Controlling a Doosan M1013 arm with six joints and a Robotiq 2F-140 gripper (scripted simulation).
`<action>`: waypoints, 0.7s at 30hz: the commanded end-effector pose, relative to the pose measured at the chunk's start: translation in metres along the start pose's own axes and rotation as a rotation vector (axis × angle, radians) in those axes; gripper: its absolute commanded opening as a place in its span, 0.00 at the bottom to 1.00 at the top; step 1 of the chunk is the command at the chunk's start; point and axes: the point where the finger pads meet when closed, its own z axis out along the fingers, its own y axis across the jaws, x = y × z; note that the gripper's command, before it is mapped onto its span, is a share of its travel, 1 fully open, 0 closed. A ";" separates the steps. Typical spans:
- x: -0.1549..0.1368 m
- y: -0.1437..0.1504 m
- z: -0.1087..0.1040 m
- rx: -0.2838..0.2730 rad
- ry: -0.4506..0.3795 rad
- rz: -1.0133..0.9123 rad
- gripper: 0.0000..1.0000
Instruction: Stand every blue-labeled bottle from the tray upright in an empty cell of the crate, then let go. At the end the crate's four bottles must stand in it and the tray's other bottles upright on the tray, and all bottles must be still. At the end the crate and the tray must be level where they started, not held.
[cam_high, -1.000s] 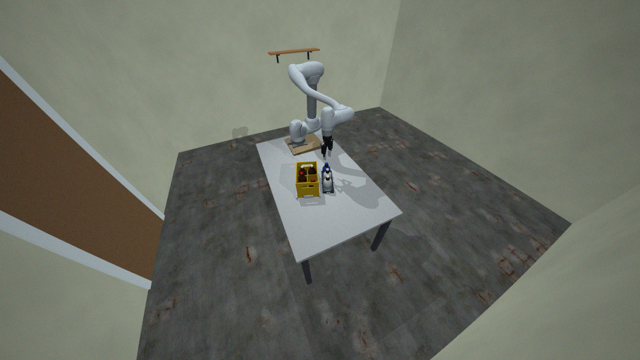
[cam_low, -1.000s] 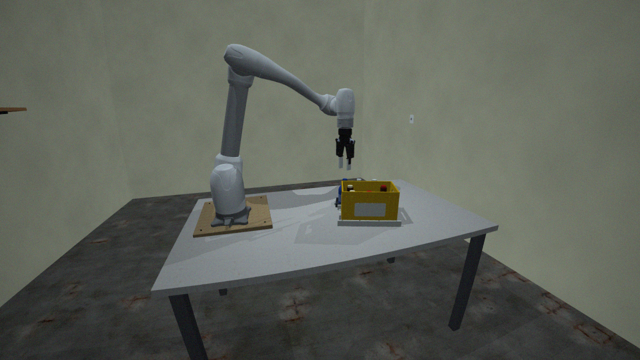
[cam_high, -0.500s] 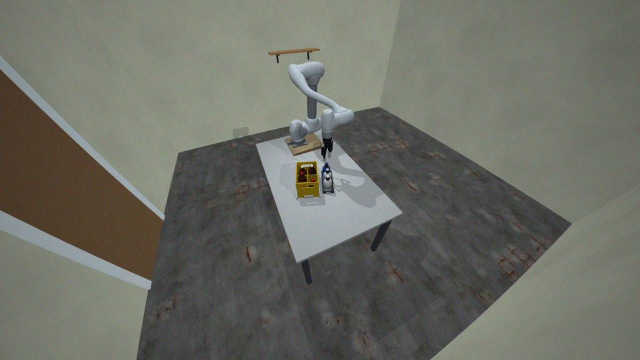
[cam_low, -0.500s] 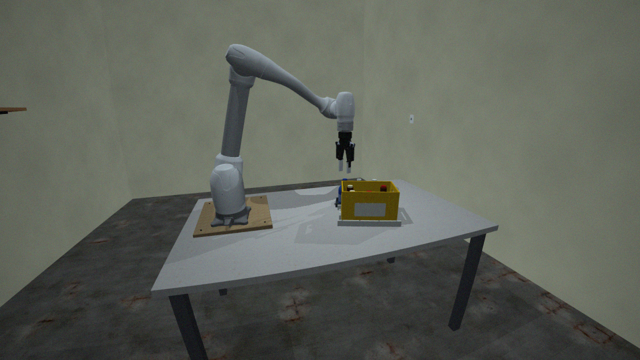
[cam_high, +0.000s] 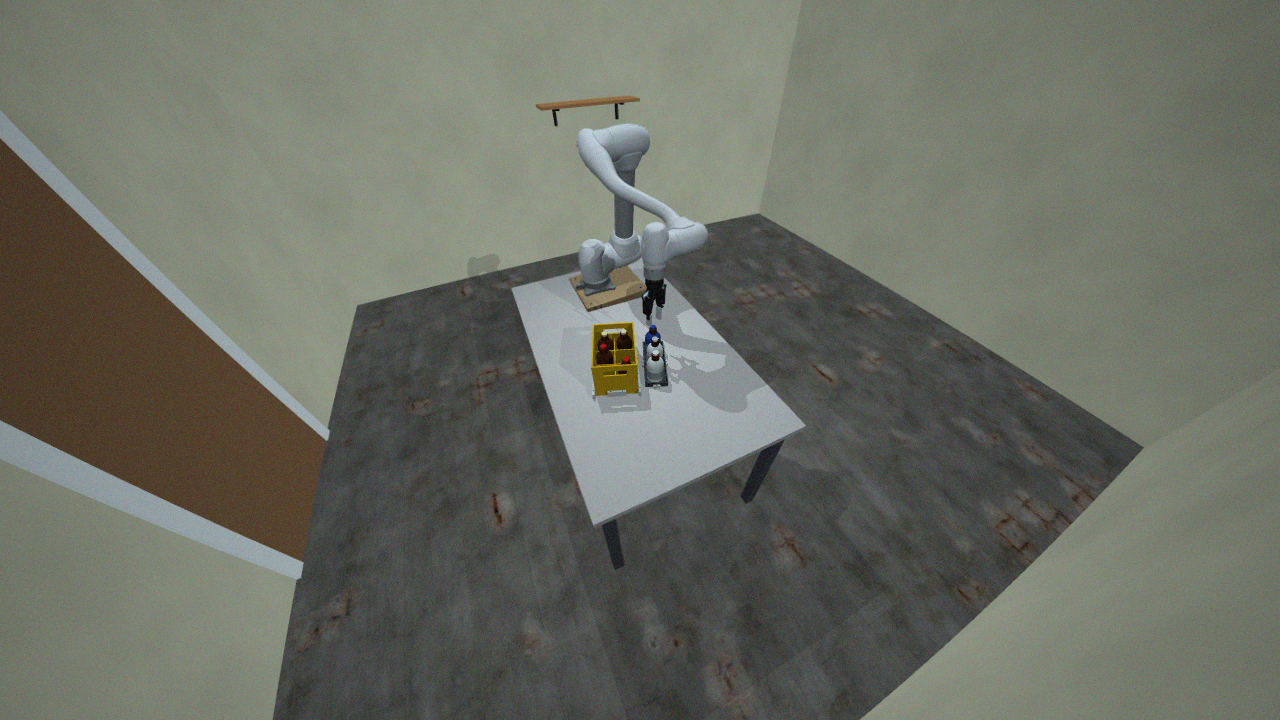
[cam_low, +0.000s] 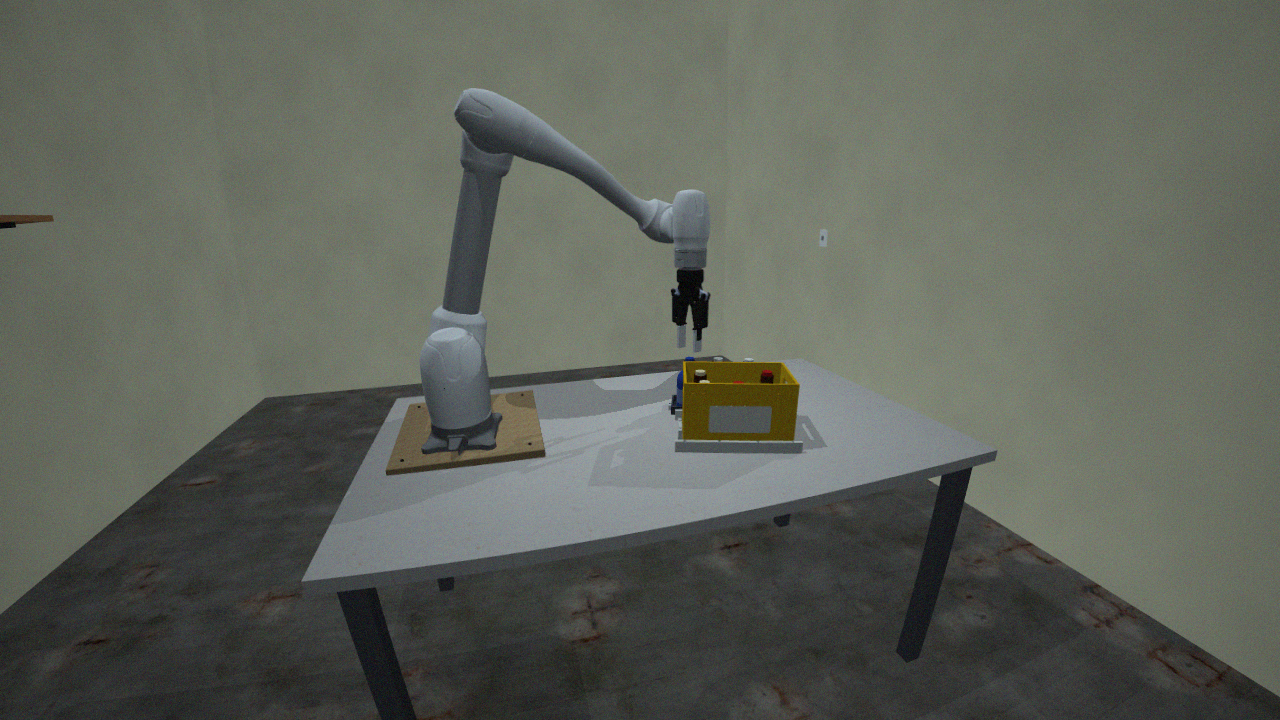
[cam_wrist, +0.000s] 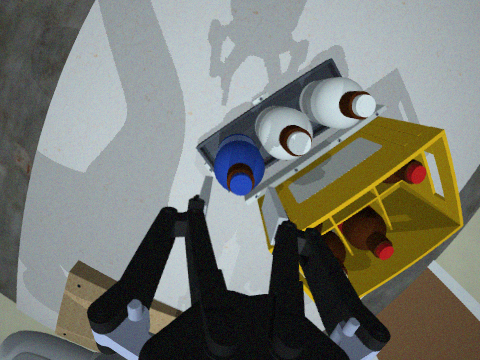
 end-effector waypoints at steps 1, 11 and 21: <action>0.000 0.000 0.001 0.000 0.000 0.000 0.38; 0.000 0.000 0.004 0.000 0.000 0.000 0.38; 0.000 0.000 0.004 0.000 0.000 0.000 0.38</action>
